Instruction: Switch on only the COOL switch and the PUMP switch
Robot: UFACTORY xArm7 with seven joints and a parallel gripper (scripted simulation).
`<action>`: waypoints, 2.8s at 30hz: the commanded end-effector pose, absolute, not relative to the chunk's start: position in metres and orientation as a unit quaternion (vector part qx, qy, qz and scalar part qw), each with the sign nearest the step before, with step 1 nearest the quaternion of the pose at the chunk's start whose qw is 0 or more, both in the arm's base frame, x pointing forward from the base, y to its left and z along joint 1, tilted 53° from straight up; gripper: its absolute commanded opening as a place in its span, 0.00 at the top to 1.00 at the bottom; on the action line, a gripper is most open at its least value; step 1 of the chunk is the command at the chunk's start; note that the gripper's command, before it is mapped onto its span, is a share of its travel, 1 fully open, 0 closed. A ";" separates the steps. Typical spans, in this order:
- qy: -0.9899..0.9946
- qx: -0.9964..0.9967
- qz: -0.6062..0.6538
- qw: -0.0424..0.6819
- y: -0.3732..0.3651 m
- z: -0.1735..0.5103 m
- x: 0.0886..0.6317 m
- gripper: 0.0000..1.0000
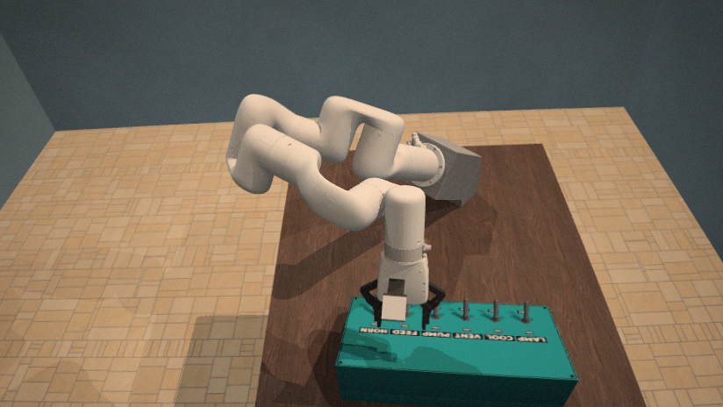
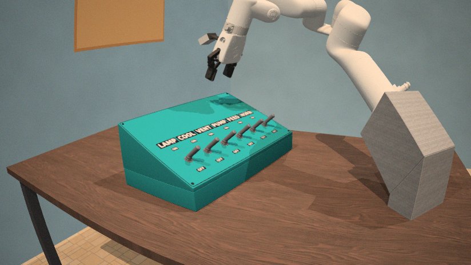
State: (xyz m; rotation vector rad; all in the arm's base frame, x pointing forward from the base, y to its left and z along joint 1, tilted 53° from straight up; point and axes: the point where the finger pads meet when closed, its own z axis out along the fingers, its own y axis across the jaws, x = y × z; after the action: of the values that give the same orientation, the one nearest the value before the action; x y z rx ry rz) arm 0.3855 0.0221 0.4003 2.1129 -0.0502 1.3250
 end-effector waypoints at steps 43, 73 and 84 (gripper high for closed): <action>-0.019 0.802 0.505 0.317 -0.031 0.435 0.362 0.00; -0.019 0.802 0.505 0.317 -0.031 0.435 0.362 0.00; -0.019 0.802 0.505 0.317 -0.025 0.438 0.353 1.00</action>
State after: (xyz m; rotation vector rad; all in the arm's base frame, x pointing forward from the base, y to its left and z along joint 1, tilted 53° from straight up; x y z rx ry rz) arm 0.3579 -0.0292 0.4349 2.1139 -0.0506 1.3251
